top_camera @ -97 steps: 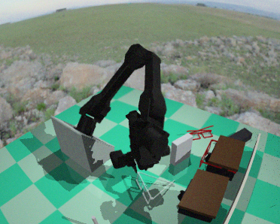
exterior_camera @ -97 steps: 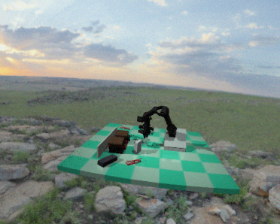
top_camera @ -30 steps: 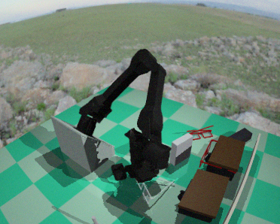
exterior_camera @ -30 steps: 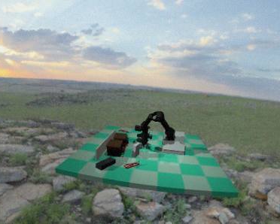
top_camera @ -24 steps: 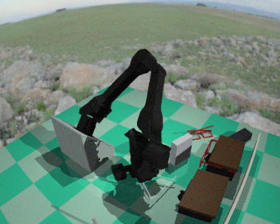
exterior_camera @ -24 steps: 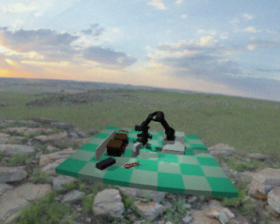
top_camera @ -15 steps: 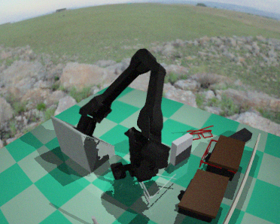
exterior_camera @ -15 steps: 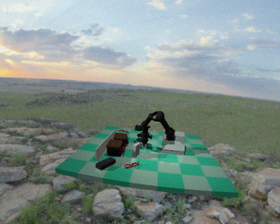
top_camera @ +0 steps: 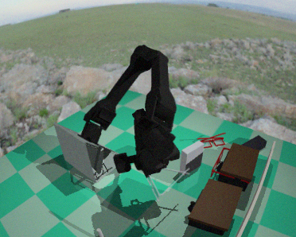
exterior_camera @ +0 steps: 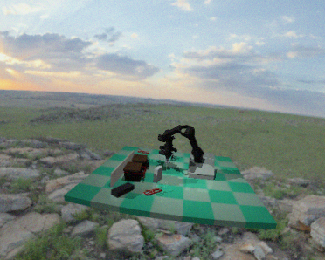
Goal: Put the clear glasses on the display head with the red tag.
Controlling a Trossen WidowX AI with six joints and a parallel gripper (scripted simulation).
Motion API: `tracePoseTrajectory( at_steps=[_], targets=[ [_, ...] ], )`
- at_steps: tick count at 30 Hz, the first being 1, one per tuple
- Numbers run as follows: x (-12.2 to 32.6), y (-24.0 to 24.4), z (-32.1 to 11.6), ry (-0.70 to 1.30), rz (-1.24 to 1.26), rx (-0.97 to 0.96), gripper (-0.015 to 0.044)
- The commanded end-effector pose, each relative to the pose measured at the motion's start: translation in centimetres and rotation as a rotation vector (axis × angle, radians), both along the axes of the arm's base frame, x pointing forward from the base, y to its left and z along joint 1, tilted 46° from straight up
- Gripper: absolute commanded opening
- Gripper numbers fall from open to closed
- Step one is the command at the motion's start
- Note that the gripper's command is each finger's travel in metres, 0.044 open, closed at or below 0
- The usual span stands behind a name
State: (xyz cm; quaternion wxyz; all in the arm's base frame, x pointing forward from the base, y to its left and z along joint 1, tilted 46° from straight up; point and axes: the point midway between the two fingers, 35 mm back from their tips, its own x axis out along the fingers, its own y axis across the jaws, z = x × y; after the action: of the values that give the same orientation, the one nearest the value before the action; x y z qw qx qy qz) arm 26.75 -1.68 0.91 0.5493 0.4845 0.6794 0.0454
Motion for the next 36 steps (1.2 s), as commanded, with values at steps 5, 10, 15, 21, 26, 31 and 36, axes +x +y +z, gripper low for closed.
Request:
tracePoseTrajectory(
  at_steps=[5, 10, 15, 21, 26, 31, 36],
  targets=[
    [0.0, -1.4, 0.9, 0.007, -0.012, -0.003, 0.0000],
    [0.0, -3.1, -0.5, 0.095, -0.103, -0.002, 0.0000],
    [-0.2, -5.4, -2.4, 0.211, -0.222, 0.002, 0.0000],
    [-0.9, -8.0, -4.8, 0.349, -0.363, 0.012, 0.0000],
    [-1.8, -10.0, -6.8, 0.463, -0.479, 0.023, 0.0000],
    [-2.9, -11.8, -8.9, 0.578, -0.593, 0.039, 0.0000],
    [-4.3, -13.4, -11.1, 0.693, -0.705, 0.057, 0.0000]
  ],
)
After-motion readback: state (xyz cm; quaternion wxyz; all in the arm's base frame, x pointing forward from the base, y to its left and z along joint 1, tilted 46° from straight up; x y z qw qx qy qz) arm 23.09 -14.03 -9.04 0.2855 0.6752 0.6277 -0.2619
